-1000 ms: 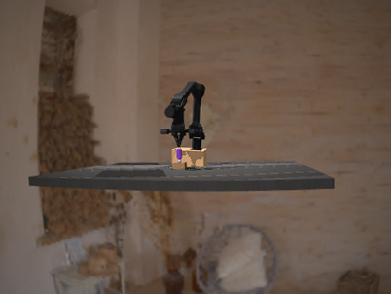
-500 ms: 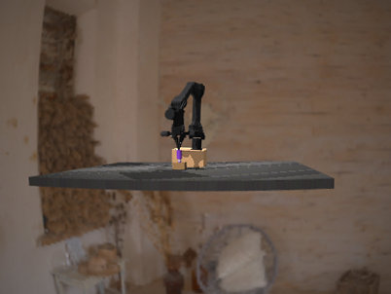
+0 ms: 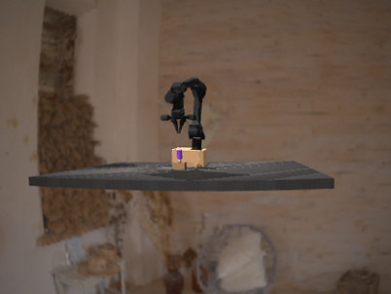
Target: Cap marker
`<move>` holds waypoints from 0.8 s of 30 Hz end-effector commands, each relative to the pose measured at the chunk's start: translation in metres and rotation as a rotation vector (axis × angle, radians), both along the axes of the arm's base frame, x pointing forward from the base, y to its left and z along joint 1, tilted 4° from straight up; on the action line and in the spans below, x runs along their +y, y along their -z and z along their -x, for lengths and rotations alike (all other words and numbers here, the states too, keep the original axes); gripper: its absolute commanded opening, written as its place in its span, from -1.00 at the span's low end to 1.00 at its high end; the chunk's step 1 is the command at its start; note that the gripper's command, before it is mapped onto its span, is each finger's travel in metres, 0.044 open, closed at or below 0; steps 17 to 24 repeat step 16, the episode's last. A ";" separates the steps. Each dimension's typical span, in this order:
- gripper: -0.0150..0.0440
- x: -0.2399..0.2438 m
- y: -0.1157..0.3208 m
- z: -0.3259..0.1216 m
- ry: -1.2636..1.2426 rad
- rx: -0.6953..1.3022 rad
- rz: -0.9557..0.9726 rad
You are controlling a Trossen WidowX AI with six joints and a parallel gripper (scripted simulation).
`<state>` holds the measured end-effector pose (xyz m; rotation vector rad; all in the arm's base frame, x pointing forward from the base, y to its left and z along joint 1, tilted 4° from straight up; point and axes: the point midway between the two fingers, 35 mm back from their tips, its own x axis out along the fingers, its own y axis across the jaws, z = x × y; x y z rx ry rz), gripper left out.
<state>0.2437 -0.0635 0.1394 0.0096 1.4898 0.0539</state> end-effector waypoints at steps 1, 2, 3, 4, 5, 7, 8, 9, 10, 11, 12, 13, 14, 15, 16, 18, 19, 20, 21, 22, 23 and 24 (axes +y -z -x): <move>-0.14 0.000 -0.003 0.000 -0.004 0.000 -0.001; -0.05 0.000 -0.003 0.000 -0.004 0.000 -0.001; 0.04 0.000 -0.003 0.000 -0.004 0.000 -0.001; 0.13 0.000 -0.003 0.000 -0.004 0.000 -0.001; 0.22 0.000 -0.003 0.000 -0.004 0.000 -0.001; 0.40 0.000 -0.003 0.000 -0.004 0.000 -0.001; 0.49 0.000 -0.003 0.000 -0.004 0.000 -0.001; 0.58 0.000 -0.003 0.000 -0.004 0.000 -0.001; 0.67 0.000 -0.003 0.000 -0.004 0.000 -0.001; 0.75 0.000 -0.003 0.000 -0.004 0.000 -0.001; 0.84 0.000 -0.003 0.000 -0.004 0.000 -0.001; 0.93 0.000 -0.003 0.000 -0.004 0.000 -0.001; 1.00 0.000 -0.003 0.000 -0.004 0.000 -0.001; 1.00 0.000 -0.003 0.000 -0.004 0.000 -0.001; 1.00 0.000 -0.003 0.000 -0.004 0.000 -0.001; 1.00 0.000 -0.003 0.000 -0.004 0.000 -0.001; 1.00 0.000 -0.003 0.000 -0.004 0.000 -0.001; 1.00 0.000 -0.003 0.000 -0.004 0.000 -0.001; 1.00 0.000 -0.003 0.000 -0.004 0.000 -0.001; 1.00 0.000 -0.003 0.000 -0.004 0.000 -0.001; 1.00 0.000 -0.003 0.000 -0.004 0.000 -0.001; 1.00 0.000 -0.003 0.000 -0.004 0.000 -0.001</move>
